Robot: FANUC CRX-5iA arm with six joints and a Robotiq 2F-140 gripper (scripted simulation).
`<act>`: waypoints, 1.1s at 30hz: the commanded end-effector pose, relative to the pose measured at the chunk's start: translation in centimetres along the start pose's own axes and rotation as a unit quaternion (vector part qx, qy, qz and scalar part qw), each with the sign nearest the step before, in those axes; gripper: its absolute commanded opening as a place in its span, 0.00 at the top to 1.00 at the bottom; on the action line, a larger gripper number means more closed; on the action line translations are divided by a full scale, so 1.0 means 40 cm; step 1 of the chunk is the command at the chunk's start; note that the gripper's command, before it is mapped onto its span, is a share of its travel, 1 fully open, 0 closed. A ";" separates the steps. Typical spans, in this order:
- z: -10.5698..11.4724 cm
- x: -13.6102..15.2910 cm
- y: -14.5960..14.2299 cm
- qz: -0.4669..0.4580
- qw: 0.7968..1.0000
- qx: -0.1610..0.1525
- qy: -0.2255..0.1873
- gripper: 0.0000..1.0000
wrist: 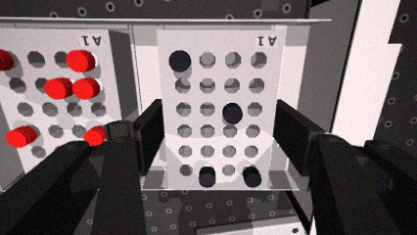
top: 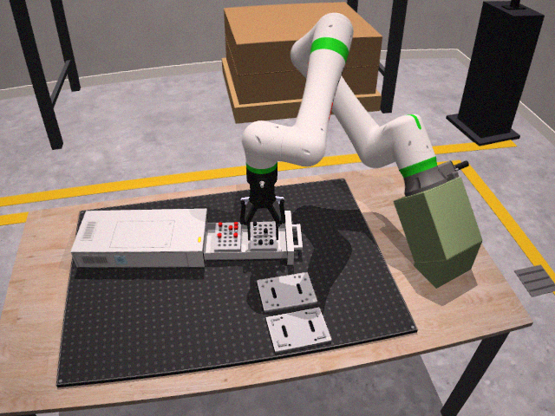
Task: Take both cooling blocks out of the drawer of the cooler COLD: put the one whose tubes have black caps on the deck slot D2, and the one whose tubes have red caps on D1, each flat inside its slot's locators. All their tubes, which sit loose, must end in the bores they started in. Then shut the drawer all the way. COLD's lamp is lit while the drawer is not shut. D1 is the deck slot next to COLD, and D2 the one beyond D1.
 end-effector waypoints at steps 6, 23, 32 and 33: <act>0.002 0.001 -0.001 0.000 1.000 -0.001 0.000 0.90; 0.006 0.001 -0.001 0.000 1.000 -0.001 0.000 0.90; 0.011 0.001 -0.001 0.000 1.000 -0.001 0.000 0.90; 0.012 0.001 -0.001 0.000 1.000 -0.001 0.000 0.90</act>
Point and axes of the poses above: the point where the finger pads meet when closed, its own z axis back along the fingers, its own y axis across the jaws, x = y × z, the point moved 5 cm from there along z, back along the fingers, and after that the axes turned 13 degrees about -z, right-handed, at the moved point
